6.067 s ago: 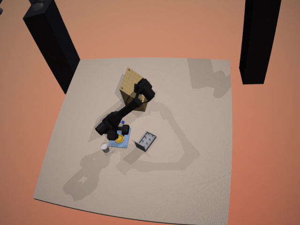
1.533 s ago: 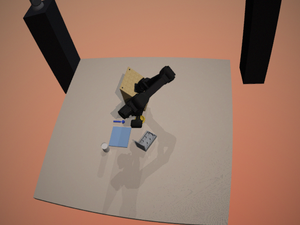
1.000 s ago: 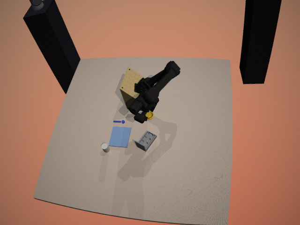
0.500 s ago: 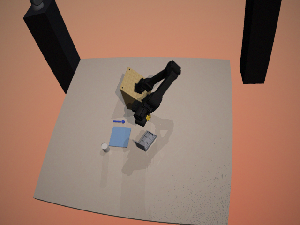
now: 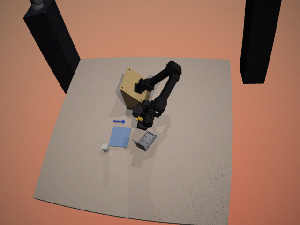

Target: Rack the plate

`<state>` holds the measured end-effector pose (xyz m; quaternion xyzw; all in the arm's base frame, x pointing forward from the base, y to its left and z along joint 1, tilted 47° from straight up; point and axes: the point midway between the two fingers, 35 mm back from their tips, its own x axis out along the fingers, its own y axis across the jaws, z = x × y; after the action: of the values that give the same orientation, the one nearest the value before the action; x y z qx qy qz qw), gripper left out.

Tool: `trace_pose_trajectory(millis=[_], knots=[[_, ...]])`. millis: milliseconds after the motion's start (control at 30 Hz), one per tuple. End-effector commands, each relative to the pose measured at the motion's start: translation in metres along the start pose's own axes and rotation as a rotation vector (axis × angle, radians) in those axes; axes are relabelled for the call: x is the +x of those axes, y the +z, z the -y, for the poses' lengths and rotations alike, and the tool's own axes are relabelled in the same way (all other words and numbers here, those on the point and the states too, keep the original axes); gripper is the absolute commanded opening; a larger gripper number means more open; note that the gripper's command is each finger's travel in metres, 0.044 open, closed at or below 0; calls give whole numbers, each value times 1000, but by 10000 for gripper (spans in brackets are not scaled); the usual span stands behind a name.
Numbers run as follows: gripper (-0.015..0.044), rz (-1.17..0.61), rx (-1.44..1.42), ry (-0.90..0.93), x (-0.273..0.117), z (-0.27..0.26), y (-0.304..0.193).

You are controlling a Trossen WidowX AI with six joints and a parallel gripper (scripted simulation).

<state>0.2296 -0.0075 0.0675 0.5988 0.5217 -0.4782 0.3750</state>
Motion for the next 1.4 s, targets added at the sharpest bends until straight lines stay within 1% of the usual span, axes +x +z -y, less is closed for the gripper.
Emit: trace_pose_trajectory(millis=[0, 333, 667, 1367], knots=[[0, 78, -50, 18, 8, -2, 1], [0, 287, -179, 99, 27, -12, 2], [0, 476, -293, 218, 38, -22, -2], [0, 779, -467, 567, 39, -34, -31]])
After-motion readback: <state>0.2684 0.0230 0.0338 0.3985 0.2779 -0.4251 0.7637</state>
